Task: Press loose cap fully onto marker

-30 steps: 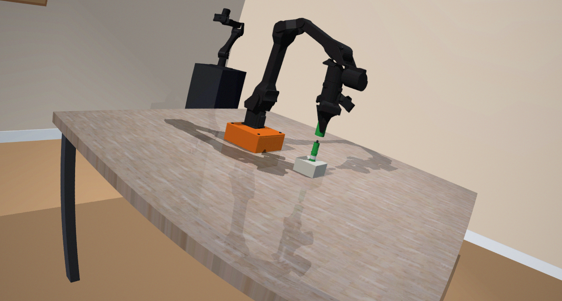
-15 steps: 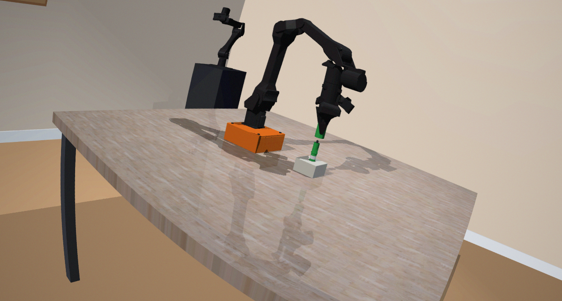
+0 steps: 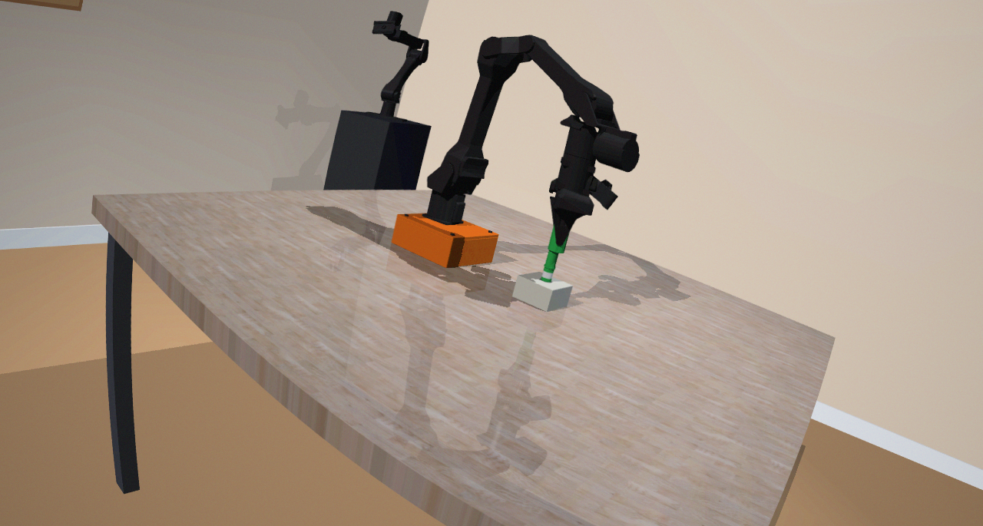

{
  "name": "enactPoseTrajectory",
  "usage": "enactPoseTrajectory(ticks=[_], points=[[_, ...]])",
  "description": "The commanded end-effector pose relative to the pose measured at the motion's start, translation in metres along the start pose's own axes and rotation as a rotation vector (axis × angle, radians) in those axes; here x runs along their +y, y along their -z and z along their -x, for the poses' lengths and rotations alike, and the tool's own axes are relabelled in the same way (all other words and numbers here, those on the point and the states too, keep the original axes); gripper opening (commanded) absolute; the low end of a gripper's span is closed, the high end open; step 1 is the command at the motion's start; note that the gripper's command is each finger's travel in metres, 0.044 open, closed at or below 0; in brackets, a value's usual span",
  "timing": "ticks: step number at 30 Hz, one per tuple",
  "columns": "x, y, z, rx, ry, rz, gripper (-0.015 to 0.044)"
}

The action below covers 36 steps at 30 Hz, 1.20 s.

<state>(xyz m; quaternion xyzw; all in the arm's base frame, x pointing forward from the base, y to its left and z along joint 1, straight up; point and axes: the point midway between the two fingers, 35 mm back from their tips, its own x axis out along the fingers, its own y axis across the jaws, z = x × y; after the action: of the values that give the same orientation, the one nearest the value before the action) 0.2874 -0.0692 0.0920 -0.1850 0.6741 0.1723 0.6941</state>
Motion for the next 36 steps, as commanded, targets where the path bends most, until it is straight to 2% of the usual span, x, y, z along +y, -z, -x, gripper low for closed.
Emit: enactPoseTrajectory(ticks=[1,12,28,36], points=[[0.000,0.001,-0.011,0.004,0.000,0.003,0.0000],[0.001,0.002,-0.028,0.004,0.000,0.003,0.0000],[0.001,0.002,-0.029,0.004,0.000,0.003,0.0000],[0.001,0.002,-0.029,0.006,0.002,0.000,0.0210]])
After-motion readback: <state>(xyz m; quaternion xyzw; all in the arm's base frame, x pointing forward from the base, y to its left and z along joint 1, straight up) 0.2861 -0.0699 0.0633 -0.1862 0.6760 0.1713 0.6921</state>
